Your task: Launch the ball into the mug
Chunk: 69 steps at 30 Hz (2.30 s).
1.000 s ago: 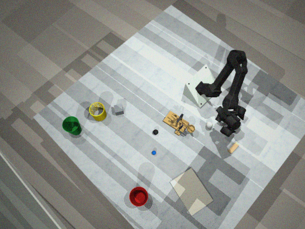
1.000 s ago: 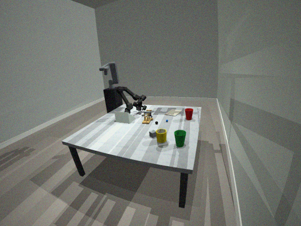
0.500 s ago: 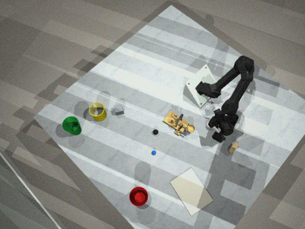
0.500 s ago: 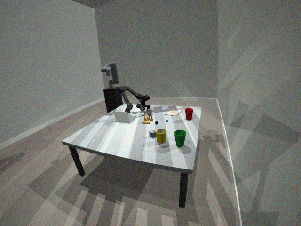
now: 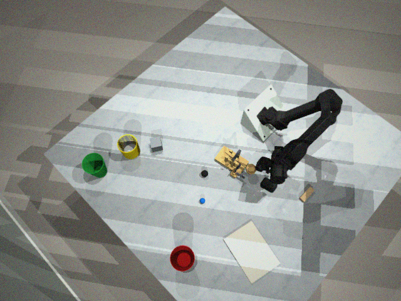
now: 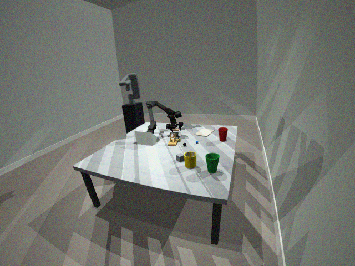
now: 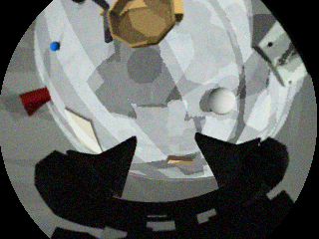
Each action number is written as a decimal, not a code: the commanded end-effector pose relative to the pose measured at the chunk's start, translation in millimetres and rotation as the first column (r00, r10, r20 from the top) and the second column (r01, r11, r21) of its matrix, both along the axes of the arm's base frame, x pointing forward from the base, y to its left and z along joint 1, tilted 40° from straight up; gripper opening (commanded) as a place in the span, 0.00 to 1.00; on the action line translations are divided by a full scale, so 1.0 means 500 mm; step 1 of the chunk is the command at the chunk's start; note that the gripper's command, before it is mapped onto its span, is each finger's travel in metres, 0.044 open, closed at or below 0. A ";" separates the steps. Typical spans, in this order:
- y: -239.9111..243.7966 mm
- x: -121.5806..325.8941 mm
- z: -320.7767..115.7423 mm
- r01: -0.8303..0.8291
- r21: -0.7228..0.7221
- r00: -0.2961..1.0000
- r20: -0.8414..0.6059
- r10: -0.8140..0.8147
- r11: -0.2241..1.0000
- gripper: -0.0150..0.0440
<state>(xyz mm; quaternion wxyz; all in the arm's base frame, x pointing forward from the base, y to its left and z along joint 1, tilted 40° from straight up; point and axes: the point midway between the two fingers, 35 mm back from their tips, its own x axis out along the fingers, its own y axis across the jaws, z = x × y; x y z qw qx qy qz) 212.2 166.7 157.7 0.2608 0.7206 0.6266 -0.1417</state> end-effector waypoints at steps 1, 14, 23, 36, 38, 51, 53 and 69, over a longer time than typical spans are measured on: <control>-0.036 0.036 -0.009 0.025 -0.061 0.999 0.039 -0.022 0.998 1.00; -0.319 0.140 -0.095 0.080 -0.343 0.996 0.056 -0.065 0.936 1.00; -0.487 0.090 -0.167 -0.060 -0.315 0.996 -0.077 0.037 0.947 1.00; -0.548 0.057 -0.183 -0.157 -0.324 0.985 0.011 0.169 0.933 1.00; -0.554 0.054 -0.184 -0.167 -0.328 0.983 0.023 0.185 0.930 1.00; -0.459 0.065 -0.216 -0.175 -0.328 0.980 0.035 0.197 0.928 1.00; -0.437 0.064 -0.240 -0.174 -0.327 0.980 0.034 0.196 0.929 1.00; -0.413 0.068 -0.269 -0.173 -0.328 0.980 0.034 0.195 0.929 1.00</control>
